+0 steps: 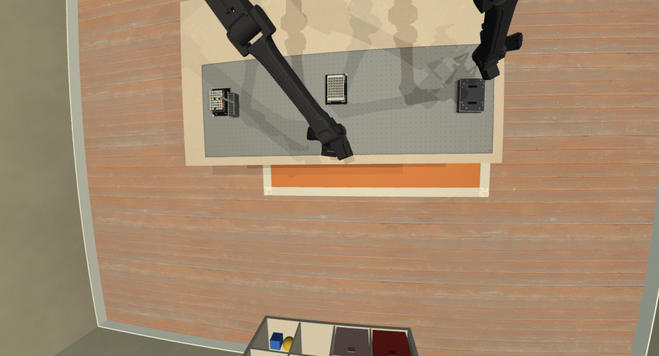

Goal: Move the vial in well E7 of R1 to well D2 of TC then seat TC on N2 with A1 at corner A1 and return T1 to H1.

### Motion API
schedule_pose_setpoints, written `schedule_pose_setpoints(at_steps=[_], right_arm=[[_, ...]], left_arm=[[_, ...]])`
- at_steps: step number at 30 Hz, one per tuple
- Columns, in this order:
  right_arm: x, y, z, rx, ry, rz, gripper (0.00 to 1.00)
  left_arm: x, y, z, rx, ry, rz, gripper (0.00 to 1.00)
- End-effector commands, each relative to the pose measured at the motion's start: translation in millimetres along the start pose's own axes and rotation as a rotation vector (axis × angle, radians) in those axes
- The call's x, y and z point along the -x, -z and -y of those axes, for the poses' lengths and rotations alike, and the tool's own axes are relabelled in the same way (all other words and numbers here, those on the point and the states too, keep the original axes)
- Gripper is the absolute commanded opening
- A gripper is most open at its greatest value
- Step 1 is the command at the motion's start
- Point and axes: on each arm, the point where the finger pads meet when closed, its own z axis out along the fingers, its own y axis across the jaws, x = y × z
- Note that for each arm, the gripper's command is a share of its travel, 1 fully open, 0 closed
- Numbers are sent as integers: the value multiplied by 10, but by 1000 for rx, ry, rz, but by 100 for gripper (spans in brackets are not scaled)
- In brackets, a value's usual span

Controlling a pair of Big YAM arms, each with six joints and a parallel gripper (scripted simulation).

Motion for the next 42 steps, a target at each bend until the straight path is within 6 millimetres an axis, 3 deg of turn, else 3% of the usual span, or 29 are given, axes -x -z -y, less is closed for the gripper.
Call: schedule_pose_setpoints(at_steps=[1, 17, 18, 42], right_arm=[[11, 61, -56, 10, -8, -6, 100], [11, 61, -56, 10, -8, -6, 100], [189, 103, -176, 22, 0, -11, 24], [888, -116, 76, -35, 271, -58, 24]], left_arm=[[25, 12, 5, -3, 5, 2, 100], [25, 12, 5, -3, 5, 2, 100], [36, 20, 24, -6, 8, 2, 100], [36, 20, 24, -6, 8, 2, 100]])
